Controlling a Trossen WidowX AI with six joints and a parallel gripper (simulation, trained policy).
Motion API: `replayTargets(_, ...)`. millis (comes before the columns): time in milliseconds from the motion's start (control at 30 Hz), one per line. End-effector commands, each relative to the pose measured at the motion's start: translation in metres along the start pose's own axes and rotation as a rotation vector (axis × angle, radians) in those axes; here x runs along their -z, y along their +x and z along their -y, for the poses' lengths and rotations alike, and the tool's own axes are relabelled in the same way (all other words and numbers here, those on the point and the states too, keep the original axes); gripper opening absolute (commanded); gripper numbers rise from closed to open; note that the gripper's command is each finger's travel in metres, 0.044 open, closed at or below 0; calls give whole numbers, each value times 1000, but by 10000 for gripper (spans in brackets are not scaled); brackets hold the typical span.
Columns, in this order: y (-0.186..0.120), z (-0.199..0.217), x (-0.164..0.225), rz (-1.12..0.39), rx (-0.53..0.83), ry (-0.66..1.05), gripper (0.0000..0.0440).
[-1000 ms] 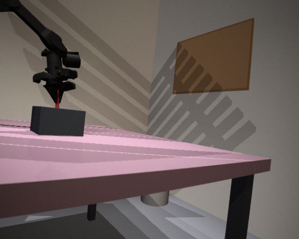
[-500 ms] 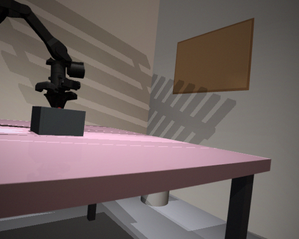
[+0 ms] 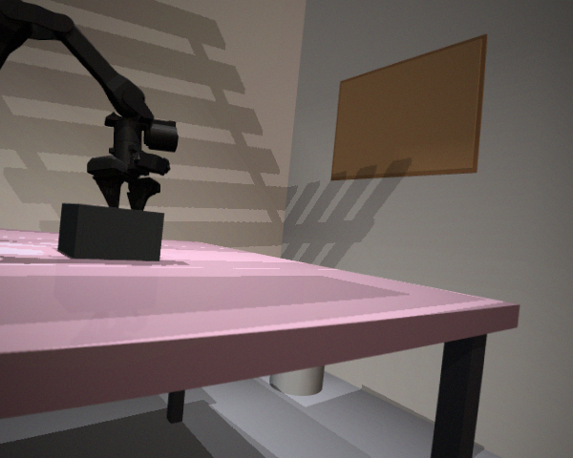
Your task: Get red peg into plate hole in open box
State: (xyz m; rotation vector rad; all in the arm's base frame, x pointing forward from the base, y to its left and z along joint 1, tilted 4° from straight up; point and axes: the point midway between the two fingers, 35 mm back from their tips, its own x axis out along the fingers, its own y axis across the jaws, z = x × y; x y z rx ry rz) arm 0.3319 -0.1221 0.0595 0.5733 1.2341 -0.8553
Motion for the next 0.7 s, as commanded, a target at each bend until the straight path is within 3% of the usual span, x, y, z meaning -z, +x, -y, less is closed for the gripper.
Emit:
replayTargets(0,-3,-8,-18,47,-24,8,440)
replayTargets(667,-17,-10,-69,178,-49,51,440)
